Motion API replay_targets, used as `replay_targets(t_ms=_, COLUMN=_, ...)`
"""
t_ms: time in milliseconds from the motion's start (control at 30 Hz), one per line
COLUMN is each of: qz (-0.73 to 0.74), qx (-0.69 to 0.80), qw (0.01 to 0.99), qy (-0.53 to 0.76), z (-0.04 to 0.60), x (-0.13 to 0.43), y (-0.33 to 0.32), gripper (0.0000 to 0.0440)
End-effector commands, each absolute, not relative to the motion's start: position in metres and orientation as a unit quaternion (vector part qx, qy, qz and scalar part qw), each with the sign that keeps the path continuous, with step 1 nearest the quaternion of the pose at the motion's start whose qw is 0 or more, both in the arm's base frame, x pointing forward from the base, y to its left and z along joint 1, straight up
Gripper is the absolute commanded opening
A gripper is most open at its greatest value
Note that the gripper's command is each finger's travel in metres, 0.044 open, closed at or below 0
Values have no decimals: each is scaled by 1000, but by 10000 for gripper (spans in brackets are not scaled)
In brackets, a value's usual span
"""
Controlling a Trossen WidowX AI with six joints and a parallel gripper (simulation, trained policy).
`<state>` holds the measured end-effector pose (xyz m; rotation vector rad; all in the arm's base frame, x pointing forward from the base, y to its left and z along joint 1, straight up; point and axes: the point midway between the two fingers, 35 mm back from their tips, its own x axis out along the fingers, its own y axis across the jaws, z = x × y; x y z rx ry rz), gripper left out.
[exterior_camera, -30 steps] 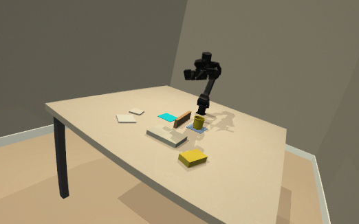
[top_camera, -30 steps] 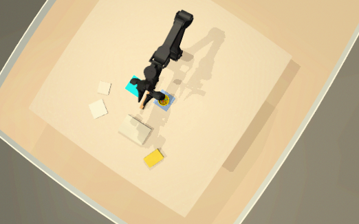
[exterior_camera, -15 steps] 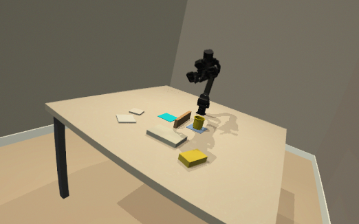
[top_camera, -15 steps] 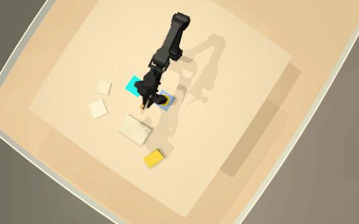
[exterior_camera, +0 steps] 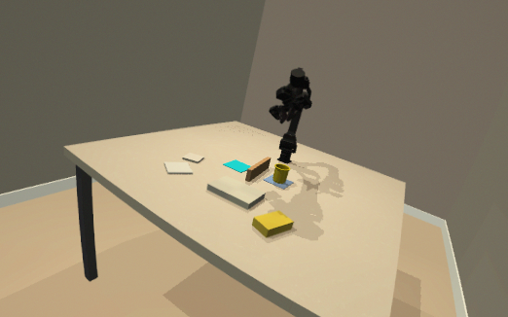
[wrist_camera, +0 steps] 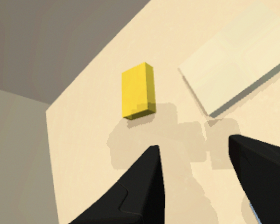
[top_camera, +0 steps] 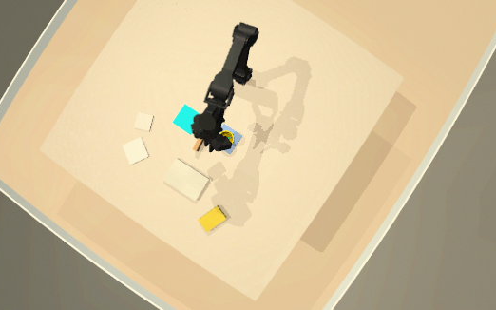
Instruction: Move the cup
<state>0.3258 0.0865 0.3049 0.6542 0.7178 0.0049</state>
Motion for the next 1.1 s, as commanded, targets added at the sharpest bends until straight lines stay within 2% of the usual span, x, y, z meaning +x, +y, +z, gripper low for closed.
replay_targets(t_ms=0, qz=-10, qx=336, qw=865, qy=373, z=302, x=324, y=94, gripper=148)
replay_targets(t_ms=667, qz=-115, qx=387, qw=774, qy=487, z=274, x=311, y=111, gripper=138)
replay_targets(t_ms=1067, qz=-189, qx=373, qw=727, qy=544, z=245, x=302, y=109, gripper=157)
